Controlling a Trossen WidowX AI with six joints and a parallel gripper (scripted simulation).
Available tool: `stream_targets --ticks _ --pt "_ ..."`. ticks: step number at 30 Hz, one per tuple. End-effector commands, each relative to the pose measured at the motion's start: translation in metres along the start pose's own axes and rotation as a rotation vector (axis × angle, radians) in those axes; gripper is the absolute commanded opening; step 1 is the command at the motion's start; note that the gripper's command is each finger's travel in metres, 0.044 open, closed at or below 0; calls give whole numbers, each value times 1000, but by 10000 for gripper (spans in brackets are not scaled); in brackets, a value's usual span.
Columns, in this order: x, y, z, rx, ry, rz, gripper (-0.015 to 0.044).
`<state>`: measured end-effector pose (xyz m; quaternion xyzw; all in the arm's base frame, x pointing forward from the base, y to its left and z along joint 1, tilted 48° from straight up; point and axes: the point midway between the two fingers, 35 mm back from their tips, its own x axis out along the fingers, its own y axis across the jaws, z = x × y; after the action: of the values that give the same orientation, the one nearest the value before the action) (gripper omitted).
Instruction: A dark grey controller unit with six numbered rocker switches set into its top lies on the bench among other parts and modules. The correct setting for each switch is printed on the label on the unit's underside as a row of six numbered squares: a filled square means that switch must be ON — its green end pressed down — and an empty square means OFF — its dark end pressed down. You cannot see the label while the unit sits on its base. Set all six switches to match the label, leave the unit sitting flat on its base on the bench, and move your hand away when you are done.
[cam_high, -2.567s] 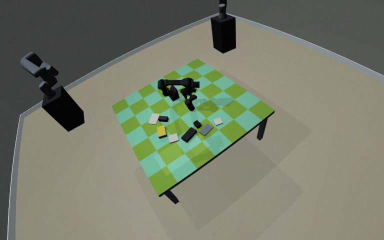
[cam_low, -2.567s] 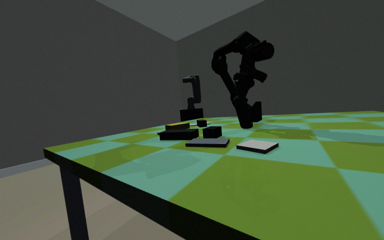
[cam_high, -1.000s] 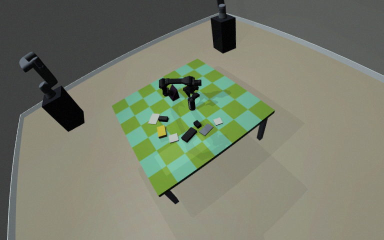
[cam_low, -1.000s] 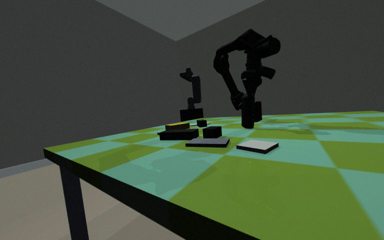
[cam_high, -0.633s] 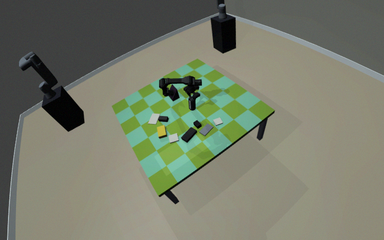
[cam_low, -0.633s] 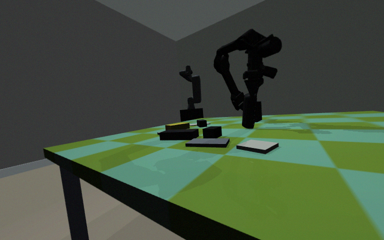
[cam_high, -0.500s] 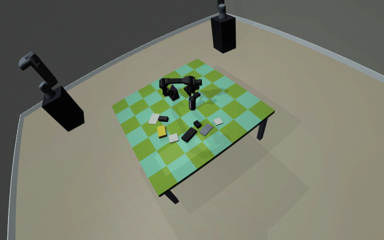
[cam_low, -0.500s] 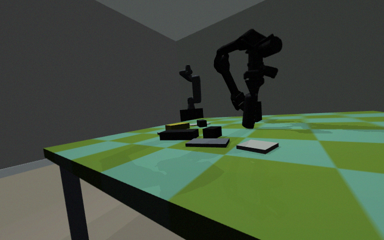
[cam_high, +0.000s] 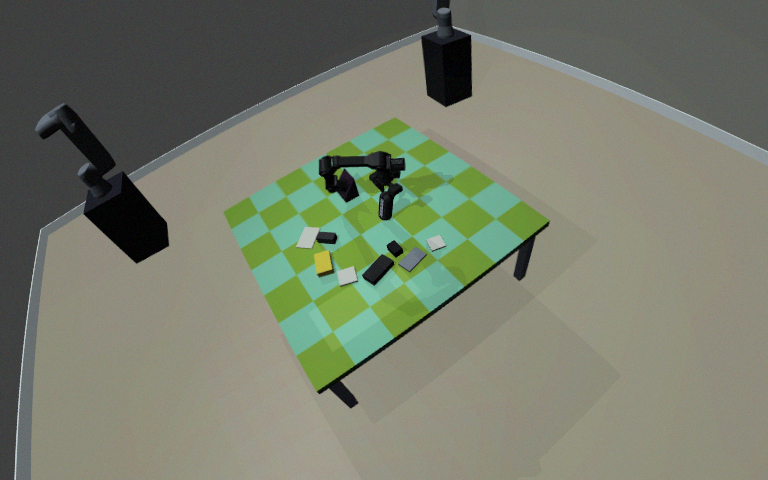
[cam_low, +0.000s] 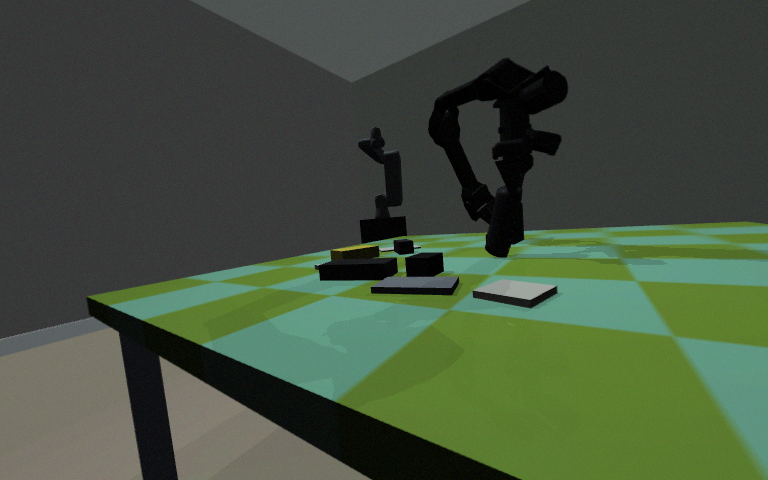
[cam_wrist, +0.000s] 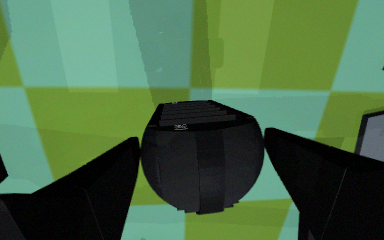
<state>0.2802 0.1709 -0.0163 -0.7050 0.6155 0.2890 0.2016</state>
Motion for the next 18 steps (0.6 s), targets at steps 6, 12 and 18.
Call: stream_targets --ticks 6,12,18 --pt "8 2 8 -11 -12 16 338" --pt "9 2 12 -11 -26 16 338" --pt "11 2 16 -11 -38 16 338"
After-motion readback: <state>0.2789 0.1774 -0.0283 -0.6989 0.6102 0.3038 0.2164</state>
